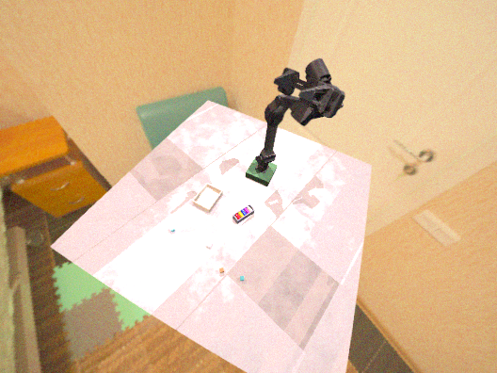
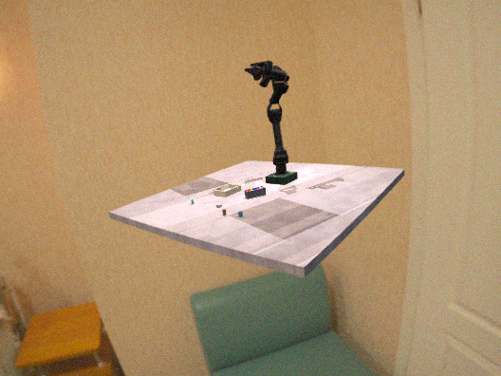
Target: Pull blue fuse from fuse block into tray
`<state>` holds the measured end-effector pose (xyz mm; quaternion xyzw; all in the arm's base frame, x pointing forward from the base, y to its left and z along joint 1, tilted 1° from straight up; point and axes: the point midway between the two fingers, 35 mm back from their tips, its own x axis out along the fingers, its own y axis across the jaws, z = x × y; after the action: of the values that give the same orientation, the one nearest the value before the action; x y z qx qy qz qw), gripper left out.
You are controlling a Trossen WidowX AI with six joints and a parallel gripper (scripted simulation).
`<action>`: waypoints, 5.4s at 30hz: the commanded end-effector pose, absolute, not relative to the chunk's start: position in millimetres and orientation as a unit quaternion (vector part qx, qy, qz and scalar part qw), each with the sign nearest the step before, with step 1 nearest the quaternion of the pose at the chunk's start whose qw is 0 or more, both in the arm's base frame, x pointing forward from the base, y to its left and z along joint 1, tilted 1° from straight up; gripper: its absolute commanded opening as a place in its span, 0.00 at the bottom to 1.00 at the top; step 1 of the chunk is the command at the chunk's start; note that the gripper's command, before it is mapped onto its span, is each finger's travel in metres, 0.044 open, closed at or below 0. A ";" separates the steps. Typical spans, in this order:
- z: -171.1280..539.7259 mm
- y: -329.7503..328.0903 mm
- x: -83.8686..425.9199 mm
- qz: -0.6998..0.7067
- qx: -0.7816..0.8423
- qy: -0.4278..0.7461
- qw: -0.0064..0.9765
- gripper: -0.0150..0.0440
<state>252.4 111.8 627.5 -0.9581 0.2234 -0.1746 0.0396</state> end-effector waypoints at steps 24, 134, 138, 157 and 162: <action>414.5 180.6 424.6 0.033 -0.874 0.021 -0.484 0.36; 31.0 59.4 307.9 0.581 -0.590 -0.387 -0.406 0.25; 32.6 59.5 308.0 0.581 -0.590 -0.387 -0.406 0.25; 41.8 59.8 308.2 0.582 -0.590 -0.387 -0.405 0.25; 44.3 59.8 308.2 0.582 -0.590 -0.387 -0.405 0.25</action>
<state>308.0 59.6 42.7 -0.5890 -0.3871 0.5820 -0.4056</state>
